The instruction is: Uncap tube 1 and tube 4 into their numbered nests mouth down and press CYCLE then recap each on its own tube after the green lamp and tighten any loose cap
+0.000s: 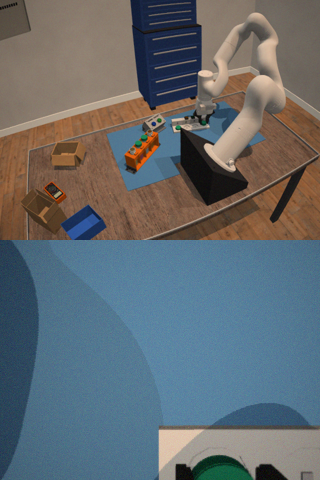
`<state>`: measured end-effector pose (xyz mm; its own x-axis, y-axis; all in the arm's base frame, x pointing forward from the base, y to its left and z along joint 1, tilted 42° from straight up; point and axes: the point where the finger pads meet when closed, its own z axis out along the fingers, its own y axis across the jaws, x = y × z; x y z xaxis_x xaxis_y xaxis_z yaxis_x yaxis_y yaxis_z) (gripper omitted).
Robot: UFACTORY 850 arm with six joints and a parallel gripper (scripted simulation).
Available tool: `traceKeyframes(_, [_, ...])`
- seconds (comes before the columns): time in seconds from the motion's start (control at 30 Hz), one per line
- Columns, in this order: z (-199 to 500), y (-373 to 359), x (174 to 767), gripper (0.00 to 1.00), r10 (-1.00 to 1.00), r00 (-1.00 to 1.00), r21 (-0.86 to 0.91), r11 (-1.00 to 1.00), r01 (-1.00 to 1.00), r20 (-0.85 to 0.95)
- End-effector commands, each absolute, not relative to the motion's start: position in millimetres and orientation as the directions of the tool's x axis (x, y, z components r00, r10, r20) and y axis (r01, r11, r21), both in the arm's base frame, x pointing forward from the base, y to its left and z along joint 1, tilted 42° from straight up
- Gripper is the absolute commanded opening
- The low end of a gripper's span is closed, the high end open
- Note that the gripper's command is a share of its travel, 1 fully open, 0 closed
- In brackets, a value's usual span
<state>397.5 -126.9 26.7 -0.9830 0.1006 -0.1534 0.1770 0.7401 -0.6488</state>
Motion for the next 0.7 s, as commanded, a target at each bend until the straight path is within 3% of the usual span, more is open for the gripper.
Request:
traceKeyframes(0.0, [25.9, -127.6, 397.8, 0.0, 0.1, -0.983, -0.649, 0.74, 0.177, -0.154])
traceKeyframes(0.67, [19.5, -133.2, 397.7, 0.0, 0.1, -0.983, -0.649, 0.74, 0.177, -0.154])
